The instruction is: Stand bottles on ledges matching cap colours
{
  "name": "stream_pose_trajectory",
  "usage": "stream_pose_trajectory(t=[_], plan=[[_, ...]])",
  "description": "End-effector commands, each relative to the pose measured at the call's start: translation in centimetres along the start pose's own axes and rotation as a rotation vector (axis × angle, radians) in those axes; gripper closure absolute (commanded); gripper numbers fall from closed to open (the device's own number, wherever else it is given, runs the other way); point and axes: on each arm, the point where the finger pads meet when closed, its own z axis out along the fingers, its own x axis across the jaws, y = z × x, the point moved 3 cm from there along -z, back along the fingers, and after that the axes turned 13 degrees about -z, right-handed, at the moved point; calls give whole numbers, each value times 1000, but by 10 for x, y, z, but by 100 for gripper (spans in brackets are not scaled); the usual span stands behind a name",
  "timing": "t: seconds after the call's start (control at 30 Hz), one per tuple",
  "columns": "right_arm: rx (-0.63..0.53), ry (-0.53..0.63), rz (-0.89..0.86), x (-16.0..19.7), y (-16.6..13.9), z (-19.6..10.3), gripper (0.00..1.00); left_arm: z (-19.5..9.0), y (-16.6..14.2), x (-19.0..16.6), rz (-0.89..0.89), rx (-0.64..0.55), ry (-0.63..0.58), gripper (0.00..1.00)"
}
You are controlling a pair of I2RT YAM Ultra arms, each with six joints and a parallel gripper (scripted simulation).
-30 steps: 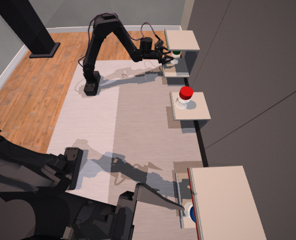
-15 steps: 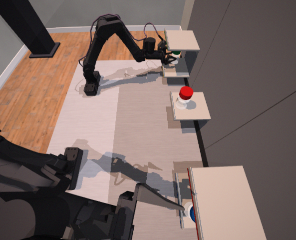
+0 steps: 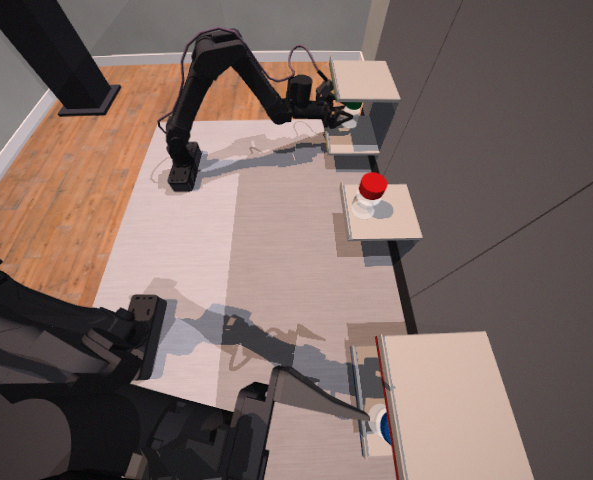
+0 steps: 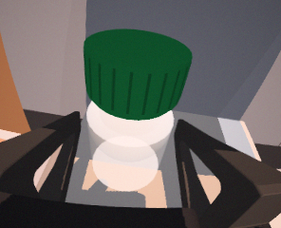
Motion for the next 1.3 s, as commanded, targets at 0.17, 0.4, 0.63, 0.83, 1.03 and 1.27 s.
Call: stream_pose_trajectory(t=[0.17, 0.4, 0.63, 0.83, 1.03, 1.27], plan=[[-28, -7, -5, -2, 15, -4, 0, 2, 9, -4, -3, -20, -8, 40], [-28, -7, -5, -2, 15, -4, 0, 1, 11, -4, 1, -24, -9, 47], [-28, -7, -5, -2, 15, -4, 0, 0, 14, -5, 2, -27, -16, 53], [-28, -7, -5, -2, 15, -4, 0, 0, 14, -5, 2, -27, -16, 50], [-28, -7, -5, -2, 15, -4, 0, -4, 4, 7, -5, 3, 24, 50], [-28, -7, -5, -2, 15, -4, 0, -13, -10, 19, -13, 48, 68, 50]])
